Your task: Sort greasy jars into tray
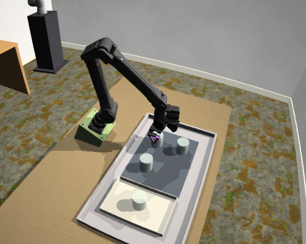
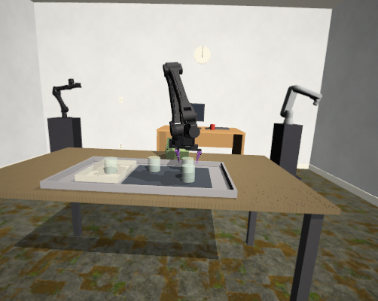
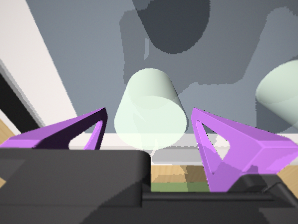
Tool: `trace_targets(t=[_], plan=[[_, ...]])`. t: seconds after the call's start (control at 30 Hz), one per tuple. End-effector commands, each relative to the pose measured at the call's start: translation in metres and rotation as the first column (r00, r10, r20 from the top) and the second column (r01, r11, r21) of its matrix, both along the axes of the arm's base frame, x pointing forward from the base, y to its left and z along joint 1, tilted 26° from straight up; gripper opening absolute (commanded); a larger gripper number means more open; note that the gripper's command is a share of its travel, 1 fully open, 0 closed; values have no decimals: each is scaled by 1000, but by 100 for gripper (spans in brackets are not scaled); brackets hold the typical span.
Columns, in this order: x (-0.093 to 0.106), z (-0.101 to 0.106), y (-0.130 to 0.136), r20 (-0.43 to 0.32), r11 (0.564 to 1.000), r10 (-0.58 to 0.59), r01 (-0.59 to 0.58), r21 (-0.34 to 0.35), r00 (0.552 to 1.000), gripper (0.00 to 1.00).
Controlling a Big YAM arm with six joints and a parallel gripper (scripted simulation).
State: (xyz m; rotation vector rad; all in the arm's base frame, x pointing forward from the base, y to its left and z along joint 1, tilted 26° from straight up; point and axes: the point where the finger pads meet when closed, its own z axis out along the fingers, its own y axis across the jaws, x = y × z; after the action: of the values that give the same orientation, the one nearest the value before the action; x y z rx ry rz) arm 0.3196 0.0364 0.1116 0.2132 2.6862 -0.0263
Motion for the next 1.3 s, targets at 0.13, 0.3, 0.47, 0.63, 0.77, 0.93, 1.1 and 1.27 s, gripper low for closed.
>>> trace_targets(t=[0.13,0.3,0.47,0.63,0.77,0.93,1.1,1.27], plan=[[7,-9,-3,3,1000,4,-4,-2,1000,100],[7,-9,-3,3,1000,4,-4,-2,1000,73],[7,-9,-3,3,1000,4,-4,-2,1000,73],[7,-9,-3,3,1000,4,-4,-2,1000,0],[7,-9,-3,3,1000,4,-4,-2,1000,0],[7,-9,-3,3,1000,4,-4,-2,1000,0],[6,-6,-3,3,1000,4,-4,-2,1000,0],[1,3,-2,3,1000,4,-4,-2,1000,0]])
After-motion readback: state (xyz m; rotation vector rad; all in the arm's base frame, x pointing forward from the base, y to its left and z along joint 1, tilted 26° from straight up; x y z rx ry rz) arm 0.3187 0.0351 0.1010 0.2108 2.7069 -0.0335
